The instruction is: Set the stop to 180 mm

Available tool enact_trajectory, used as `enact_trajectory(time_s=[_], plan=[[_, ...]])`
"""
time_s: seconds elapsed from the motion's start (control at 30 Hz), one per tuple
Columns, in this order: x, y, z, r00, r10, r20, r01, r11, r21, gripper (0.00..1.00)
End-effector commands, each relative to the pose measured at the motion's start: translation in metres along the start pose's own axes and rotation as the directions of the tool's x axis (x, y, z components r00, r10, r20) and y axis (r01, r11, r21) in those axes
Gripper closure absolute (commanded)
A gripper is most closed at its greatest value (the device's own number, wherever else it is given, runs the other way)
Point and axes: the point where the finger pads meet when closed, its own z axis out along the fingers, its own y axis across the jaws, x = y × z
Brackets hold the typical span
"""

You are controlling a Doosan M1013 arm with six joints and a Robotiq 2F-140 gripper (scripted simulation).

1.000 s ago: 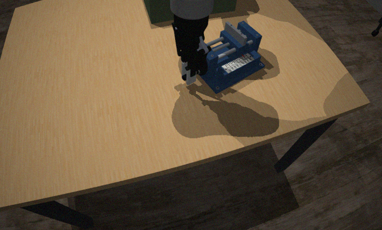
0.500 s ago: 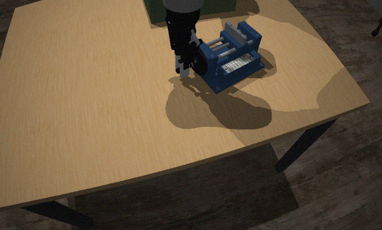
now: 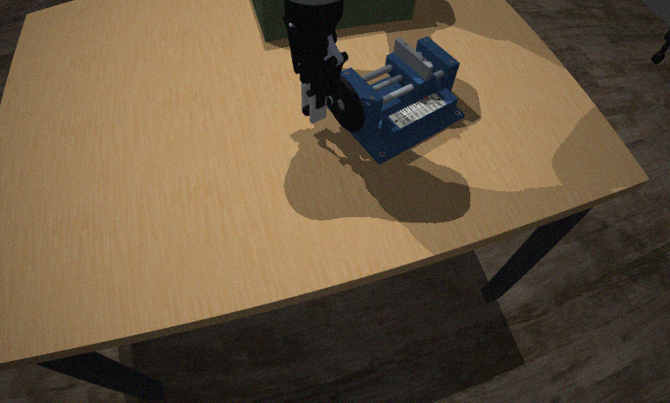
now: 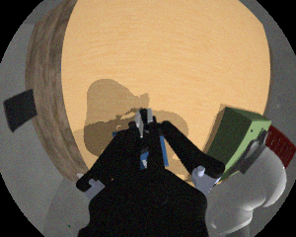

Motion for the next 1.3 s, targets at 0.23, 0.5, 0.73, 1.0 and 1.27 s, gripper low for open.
enact_trajectory(time_s=[0.23, 0.5, 0.73, 1.0, 1.27], plan=[[0.000, 0.004, -0.014, 1.000, 0.000, 0.000, 0.000, 1.000, 0.000, 0.96], [0.000, 0.000, -0.034, 1.000, 0.000, 0.000, 0.000, 1.000, 0.000, 0.96], [0.000, -0.011, -0.047, 1.000, 0.000, 0.000, 0.000, 1.000, 0.000, 0.96], [0.000, -0.036, -0.052, 1.000, 0.000, 0.000, 0.000, 1.000, 0.000, 0.96], [0.000, -0.051, -0.046, 1.000, 0.000, 0.000, 0.000, 1.000, 0.000, 0.96]])
